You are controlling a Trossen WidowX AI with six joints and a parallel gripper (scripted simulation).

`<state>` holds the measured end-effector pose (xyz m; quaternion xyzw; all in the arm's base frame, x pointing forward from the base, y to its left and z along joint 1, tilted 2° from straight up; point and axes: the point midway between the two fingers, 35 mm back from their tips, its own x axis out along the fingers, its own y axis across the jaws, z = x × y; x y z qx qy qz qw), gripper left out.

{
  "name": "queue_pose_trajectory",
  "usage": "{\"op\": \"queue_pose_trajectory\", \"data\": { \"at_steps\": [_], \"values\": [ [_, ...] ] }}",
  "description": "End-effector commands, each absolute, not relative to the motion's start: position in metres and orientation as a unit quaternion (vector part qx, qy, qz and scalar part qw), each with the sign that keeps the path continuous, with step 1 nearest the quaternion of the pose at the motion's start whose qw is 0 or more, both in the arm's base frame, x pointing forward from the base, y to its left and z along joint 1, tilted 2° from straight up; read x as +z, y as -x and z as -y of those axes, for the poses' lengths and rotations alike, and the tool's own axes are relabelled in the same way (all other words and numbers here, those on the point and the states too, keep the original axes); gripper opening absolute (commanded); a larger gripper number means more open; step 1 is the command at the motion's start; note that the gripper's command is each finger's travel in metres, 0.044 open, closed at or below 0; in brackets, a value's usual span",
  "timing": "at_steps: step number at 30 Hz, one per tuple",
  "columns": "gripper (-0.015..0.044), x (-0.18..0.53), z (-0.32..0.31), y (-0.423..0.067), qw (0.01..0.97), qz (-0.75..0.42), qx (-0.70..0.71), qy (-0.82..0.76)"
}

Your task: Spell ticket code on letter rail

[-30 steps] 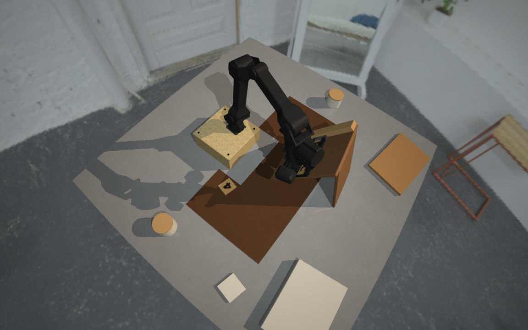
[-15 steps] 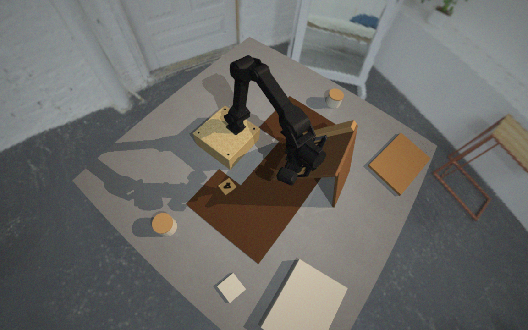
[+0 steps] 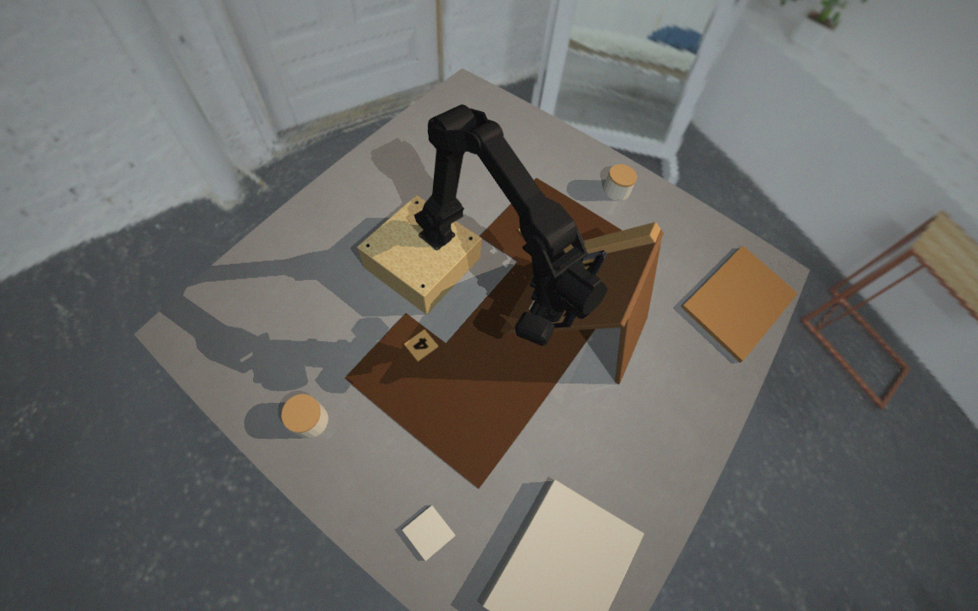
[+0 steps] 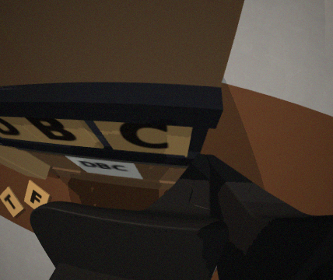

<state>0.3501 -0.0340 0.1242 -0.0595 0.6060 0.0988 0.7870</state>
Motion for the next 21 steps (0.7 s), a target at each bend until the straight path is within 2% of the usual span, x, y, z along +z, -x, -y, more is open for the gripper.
{"op": "queue_pose_trajectory", "data": {
  "at_steps": [1, 21],
  "values": [
    [0.0000, 0.1227, 0.0337, -0.3522, 0.787, -0.607, 0.096, 0.059],
    [0.0000, 0.1173, 0.0317, -0.3603, 0.787, -0.606, 0.096, 0.059]
  ]
}}
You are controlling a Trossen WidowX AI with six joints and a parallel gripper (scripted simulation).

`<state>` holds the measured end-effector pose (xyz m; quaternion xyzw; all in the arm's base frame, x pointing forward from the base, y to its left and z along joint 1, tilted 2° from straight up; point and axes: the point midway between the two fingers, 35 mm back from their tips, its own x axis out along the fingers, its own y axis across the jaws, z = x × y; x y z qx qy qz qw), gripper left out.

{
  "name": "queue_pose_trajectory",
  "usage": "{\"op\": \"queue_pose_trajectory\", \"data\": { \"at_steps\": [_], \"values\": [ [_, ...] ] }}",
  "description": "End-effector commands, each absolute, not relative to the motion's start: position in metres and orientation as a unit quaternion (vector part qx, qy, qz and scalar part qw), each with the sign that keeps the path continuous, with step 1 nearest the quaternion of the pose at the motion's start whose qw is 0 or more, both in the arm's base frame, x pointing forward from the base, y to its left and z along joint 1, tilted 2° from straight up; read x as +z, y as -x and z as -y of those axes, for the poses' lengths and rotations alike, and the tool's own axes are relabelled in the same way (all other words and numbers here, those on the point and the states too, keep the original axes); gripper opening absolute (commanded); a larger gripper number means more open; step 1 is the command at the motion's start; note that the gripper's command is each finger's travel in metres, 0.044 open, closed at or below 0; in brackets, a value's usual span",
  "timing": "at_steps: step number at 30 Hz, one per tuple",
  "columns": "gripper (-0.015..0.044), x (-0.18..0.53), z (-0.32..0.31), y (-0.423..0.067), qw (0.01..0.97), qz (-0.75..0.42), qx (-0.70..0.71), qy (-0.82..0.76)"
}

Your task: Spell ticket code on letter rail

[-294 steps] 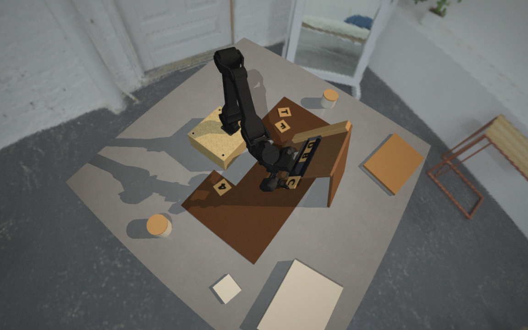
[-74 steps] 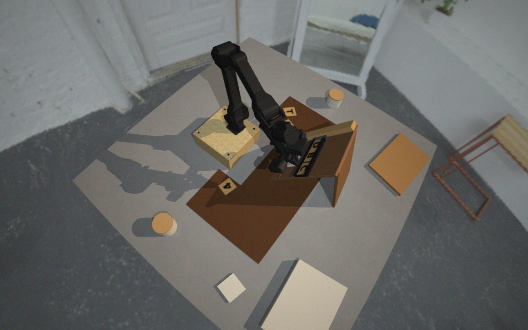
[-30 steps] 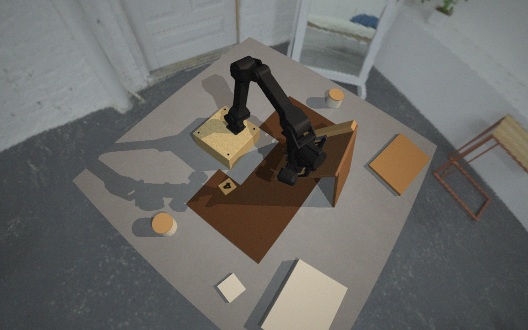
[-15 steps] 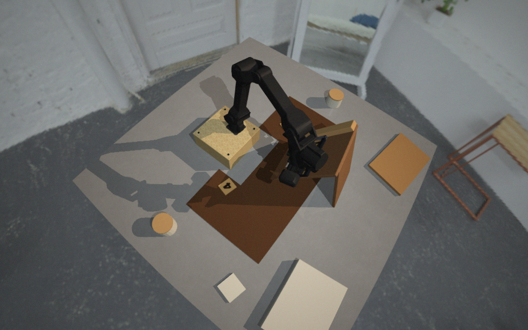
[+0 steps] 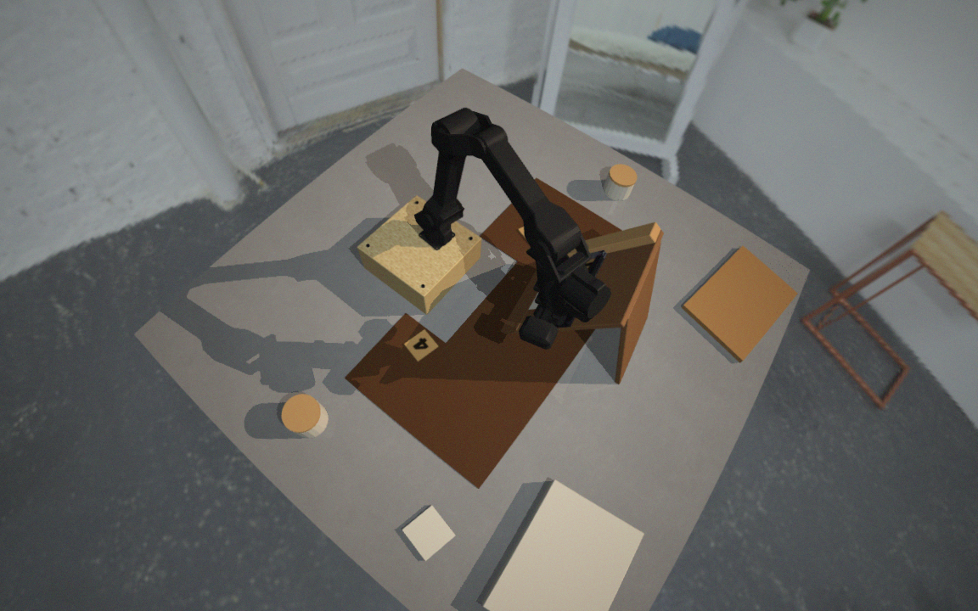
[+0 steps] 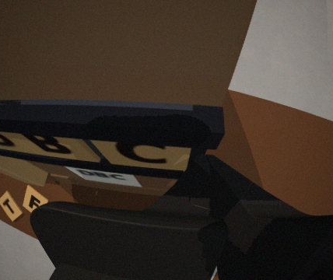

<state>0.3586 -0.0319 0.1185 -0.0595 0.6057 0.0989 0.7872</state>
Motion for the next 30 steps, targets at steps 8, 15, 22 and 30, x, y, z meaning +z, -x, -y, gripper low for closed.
{"op": "queue_pose_trajectory", "data": {
  "at_steps": [8, 15, 22, 30],
  "values": [
    [0.0000, 0.1162, 0.0311, -0.3618, 0.787, -0.606, 0.096, 0.059],
    [0.0000, 0.1175, 0.0287, -0.3596, 0.787, -0.606, 0.096, 0.058],
    [0.0000, 0.1173, 0.0264, -0.3588, 0.787, -0.606, 0.097, 0.058],
    [0.0000, 0.1170, 0.0237, -0.3584, 0.787, -0.606, 0.097, 0.058]
  ]
}}
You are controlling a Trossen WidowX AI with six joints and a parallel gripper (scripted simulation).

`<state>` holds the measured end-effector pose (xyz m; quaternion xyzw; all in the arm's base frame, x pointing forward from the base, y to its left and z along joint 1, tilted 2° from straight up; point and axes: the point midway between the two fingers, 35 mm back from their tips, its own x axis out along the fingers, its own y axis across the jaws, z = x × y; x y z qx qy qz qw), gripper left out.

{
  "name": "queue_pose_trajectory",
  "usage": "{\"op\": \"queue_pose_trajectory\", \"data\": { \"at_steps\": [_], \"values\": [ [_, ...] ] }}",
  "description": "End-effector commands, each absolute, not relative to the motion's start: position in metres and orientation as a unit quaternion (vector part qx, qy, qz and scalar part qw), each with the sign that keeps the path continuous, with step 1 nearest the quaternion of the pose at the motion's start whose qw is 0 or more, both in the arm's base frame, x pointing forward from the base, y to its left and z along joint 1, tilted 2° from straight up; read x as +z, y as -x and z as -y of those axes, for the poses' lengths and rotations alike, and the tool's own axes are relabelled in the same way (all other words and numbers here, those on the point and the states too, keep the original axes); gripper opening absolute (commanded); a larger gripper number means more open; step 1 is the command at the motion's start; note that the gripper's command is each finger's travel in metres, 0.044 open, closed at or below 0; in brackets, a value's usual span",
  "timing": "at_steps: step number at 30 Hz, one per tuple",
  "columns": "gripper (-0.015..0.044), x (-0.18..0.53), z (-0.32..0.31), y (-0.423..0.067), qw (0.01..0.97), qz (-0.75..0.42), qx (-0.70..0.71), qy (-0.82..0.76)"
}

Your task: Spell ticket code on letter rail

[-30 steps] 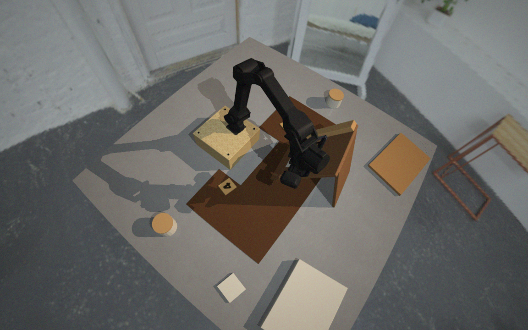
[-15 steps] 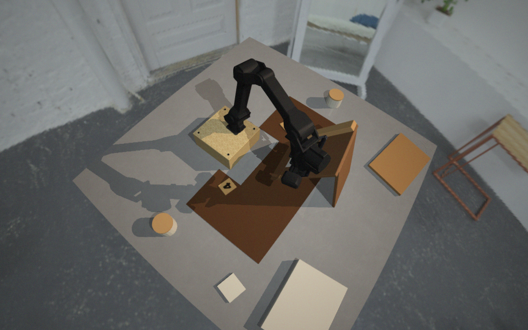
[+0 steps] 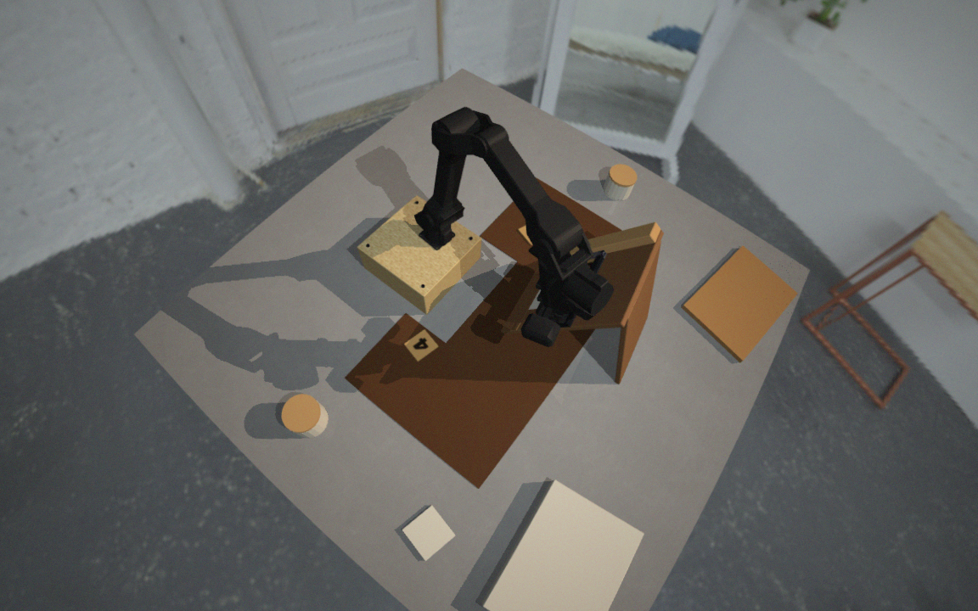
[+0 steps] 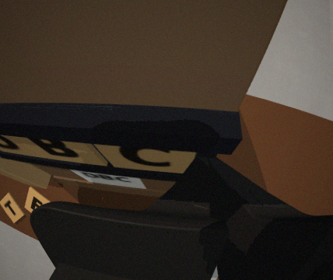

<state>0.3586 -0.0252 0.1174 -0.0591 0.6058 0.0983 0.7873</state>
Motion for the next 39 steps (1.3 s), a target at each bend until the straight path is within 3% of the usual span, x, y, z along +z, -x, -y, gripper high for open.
{"op": "queue_pose_trajectory", "data": {
  "at_steps": [1, 39],
  "values": [
    [0.0000, 0.117, 0.023, -0.358, 0.787, -0.606, 0.097, 0.058],
    [0.0000, 0.128, 0.023, -0.341, 0.787, -0.607, 0.097, 0.058]
  ]
}}
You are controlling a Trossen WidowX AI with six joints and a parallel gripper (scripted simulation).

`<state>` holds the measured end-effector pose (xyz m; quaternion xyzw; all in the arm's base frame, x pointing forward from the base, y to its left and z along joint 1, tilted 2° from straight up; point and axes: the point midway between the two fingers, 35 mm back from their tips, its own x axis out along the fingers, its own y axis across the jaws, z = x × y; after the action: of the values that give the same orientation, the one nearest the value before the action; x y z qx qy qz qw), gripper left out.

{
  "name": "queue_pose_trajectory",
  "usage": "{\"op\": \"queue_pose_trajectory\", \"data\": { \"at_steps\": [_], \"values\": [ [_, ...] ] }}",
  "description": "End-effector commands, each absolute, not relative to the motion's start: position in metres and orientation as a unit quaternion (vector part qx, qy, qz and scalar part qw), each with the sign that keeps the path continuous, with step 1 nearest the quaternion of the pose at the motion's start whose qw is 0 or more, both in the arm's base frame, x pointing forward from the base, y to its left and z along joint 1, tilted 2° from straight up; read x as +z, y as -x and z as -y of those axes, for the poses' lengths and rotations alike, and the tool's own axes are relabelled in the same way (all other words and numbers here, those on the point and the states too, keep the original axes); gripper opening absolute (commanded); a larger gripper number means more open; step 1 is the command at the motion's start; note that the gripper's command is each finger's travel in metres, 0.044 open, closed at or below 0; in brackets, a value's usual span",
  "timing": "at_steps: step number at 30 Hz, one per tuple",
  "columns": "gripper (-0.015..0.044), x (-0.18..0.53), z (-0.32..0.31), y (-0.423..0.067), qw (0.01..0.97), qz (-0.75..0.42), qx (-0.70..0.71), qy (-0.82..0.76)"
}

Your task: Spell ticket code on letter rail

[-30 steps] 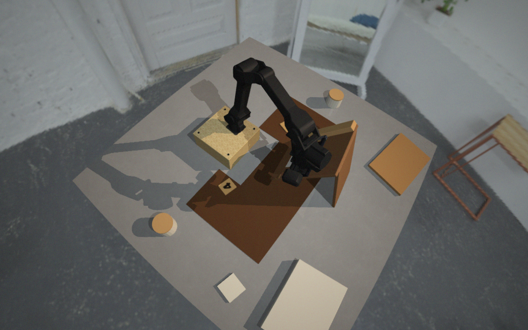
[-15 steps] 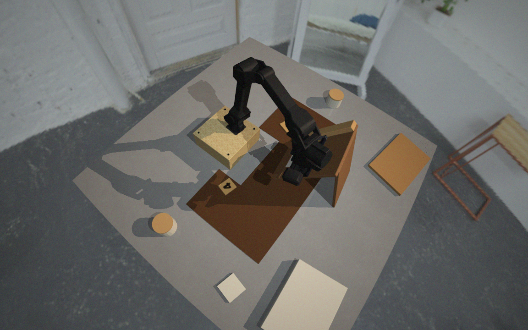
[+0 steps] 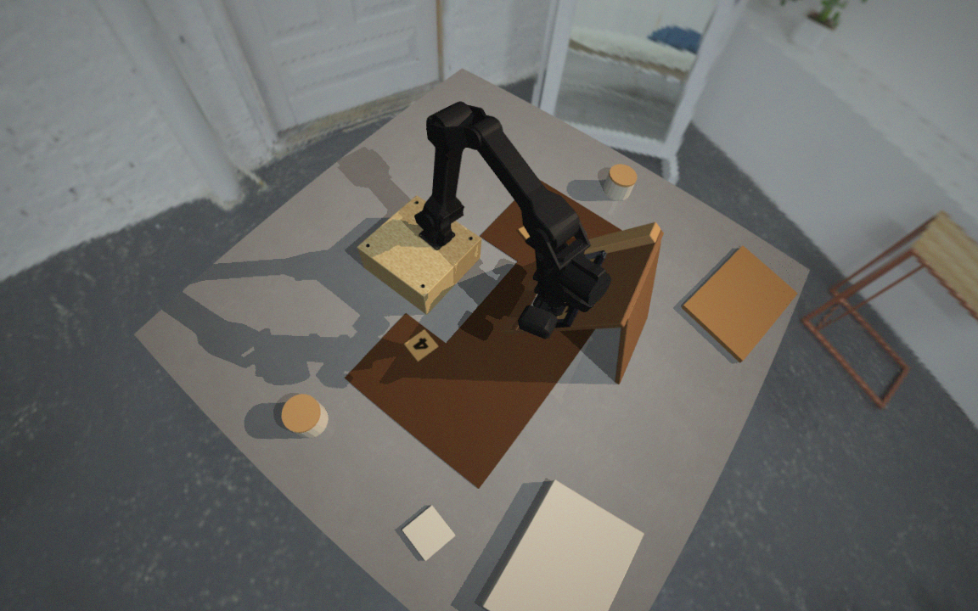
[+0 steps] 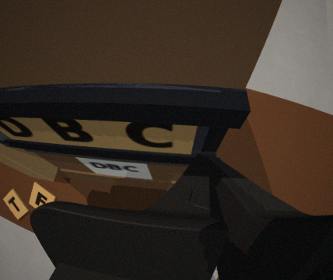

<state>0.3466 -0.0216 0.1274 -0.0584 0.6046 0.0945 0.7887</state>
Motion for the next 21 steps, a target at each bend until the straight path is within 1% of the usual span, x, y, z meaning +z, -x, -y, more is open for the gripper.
{"op": "queue_pose_trajectory", "data": {
  "at_steps": [1, 9, 12, 21],
  "values": [
    [0.0000, 0.129, 0.023, -0.340, 0.787, -0.607, 0.097, 0.058],
    [0.0000, 0.133, 0.025, -0.333, 0.787, -0.607, 0.097, 0.058],
    [0.0079, 0.146, 0.016, -0.329, 0.803, -0.585, 0.091, 0.062],
    [0.0315, 0.202, -0.026, -0.275, 0.882, -0.460, 0.086, 0.060]
  ]
}}
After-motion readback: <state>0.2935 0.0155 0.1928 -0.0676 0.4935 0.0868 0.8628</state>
